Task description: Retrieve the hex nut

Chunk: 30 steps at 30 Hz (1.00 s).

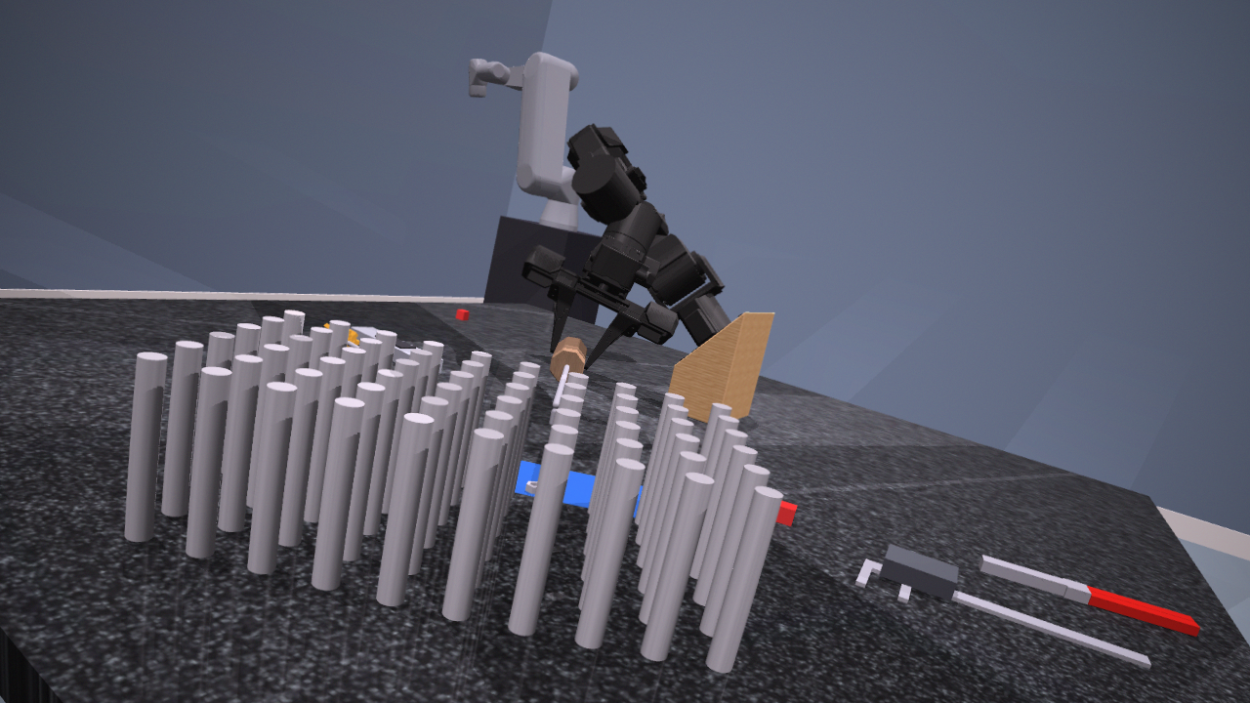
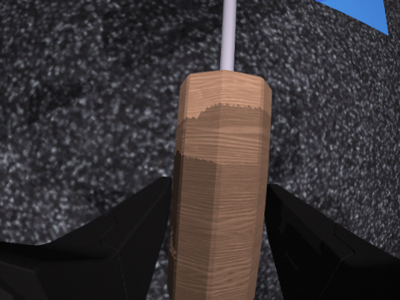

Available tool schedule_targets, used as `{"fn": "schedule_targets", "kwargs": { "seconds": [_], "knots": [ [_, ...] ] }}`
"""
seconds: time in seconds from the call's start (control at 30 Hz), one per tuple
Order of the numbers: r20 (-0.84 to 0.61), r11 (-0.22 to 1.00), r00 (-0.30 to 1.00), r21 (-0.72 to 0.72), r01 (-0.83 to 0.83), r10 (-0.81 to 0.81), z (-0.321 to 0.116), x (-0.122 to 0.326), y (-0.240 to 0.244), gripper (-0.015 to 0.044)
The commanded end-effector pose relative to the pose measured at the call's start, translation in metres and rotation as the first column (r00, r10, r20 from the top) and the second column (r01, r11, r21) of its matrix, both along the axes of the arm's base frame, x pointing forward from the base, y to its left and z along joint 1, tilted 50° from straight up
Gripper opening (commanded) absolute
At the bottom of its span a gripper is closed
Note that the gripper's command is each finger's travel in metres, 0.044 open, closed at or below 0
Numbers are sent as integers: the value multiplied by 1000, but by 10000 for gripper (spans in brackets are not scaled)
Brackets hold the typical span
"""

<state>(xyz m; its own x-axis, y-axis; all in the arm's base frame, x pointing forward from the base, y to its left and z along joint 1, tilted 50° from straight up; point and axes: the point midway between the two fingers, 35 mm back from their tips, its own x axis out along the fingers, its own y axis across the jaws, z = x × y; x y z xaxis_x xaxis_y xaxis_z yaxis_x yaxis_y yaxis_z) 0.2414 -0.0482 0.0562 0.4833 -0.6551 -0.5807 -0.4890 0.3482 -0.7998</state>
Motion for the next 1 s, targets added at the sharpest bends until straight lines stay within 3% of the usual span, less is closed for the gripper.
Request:
{"fn": "schedule_targets", "kwargs": {
  "seconds": [0.0,0.7,0.97],
  "knots": [
    [0,1000,1000,8,5,-5,10,4,14,0],
    [17,1000,1000,-20,-2,3,71,0,78,0],
    [-111,995,989,18,-94,95,43,10,100,0]
  ]
}}
